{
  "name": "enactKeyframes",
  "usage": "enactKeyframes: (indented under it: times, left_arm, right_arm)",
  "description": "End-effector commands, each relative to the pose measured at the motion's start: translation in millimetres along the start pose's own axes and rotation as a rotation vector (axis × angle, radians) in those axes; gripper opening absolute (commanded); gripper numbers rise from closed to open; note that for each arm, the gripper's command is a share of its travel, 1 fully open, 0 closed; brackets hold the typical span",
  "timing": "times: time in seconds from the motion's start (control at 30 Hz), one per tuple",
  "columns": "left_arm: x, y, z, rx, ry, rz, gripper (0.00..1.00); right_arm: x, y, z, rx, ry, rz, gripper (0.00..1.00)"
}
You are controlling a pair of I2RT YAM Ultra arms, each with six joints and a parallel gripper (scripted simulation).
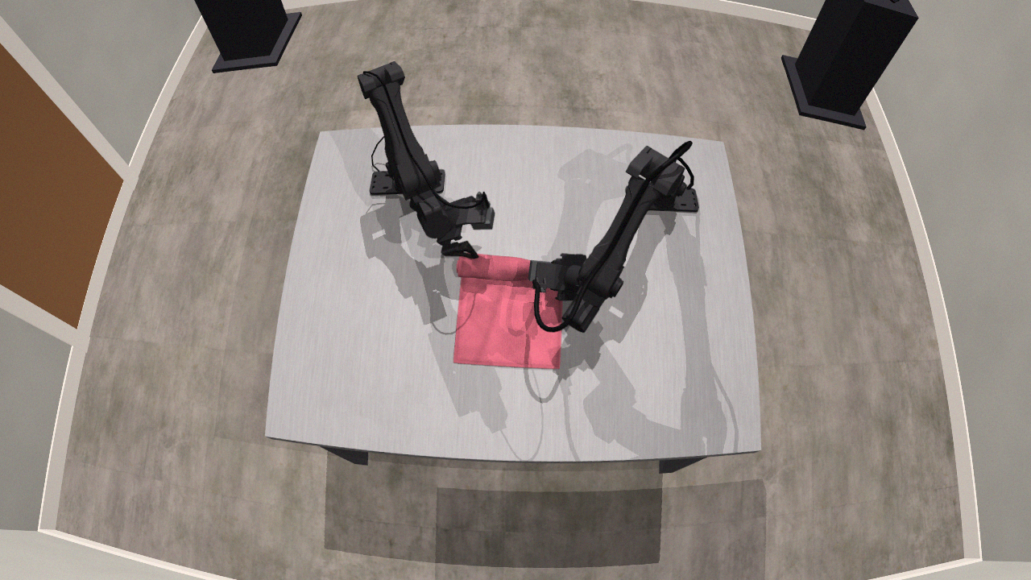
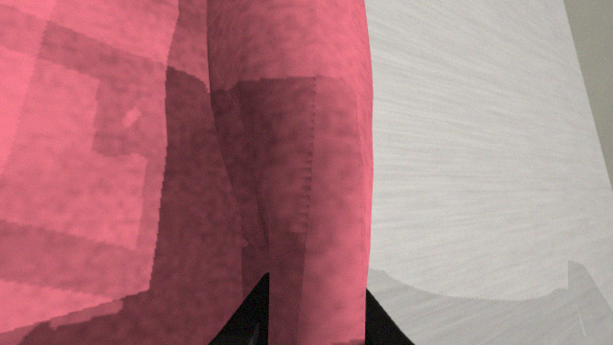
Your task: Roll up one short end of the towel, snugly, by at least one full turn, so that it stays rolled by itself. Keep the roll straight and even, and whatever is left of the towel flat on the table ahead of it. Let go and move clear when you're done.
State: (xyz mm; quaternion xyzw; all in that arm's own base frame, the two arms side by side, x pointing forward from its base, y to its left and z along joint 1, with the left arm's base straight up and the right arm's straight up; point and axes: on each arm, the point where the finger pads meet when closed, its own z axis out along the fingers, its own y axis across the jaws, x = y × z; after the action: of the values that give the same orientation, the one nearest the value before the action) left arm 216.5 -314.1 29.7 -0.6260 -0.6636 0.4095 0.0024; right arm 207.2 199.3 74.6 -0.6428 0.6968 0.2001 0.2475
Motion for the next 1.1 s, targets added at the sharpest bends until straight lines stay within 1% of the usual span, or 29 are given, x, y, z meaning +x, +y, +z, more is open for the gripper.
enactKeyframes:
  times: [0.0, 0.13, 0.27, 0.37, 0.57, 0.67, 0.87, 0.93, 1.07]
  left_arm:
    - [3.6, -12.1, -1.5, 0.122, 0.027, -0.069, 0.22]
    - [3.3, -12.4, -1.8, 0.16, 0.03, -0.1, 0.22]
    - [3.2, -12.5, -2.0, 0.173, 0.031, -0.112, 0.22]
    - [3.5, -12.3, -1.7, 0.173, 0.031, -0.112, 0.22]
    - [8.6, -6.8, 5.0, 0.173, 0.031, -0.112, 0.22]
    - [9.4, -6.0, 6.0, 0.173, 0.031, -0.112, 0.22]
    - [9.4, -6.0, 6.0, 0.173, 0.031, -0.112, 0.22]
    - [9.4, -6.0, 6.0, 0.173, 0.031, -0.112, 0.22]
    - [9.4, -6.0, 6.0, 0.173, 0.031, -0.112, 0.22]
  right_arm:
    - [-14.0, -16.8, 1.5, 0.247, -0.029, -0.074, 0.96]
    - [-16.3, -14.1, 2.6, 0.302, -0.031, -0.112, 0.97]
    - [-16.4, -13.9, 2.6, 0.305, -0.031, -0.114, 0.98]
    - [-16.3, -15.0, 2.3, 0.302, -0.032, -0.117, 0.98]
    - [-12.7, -40.2, -6.0, 0.241, -0.051, -0.195, 0.98]
    - [-11.8, -43.9, -6.8, 0.232, -0.054, -0.206, 0.98]
    - [-0.7, -40.0, 9.5, 0.233, -0.054, -0.204, 0.98]
    - [-0.7, -40.0, 9.5, 0.233, -0.054, -0.204, 0.98]
    - [10.5, -36.1, 25.8, 0.235, -0.053, -0.203, 0.98]
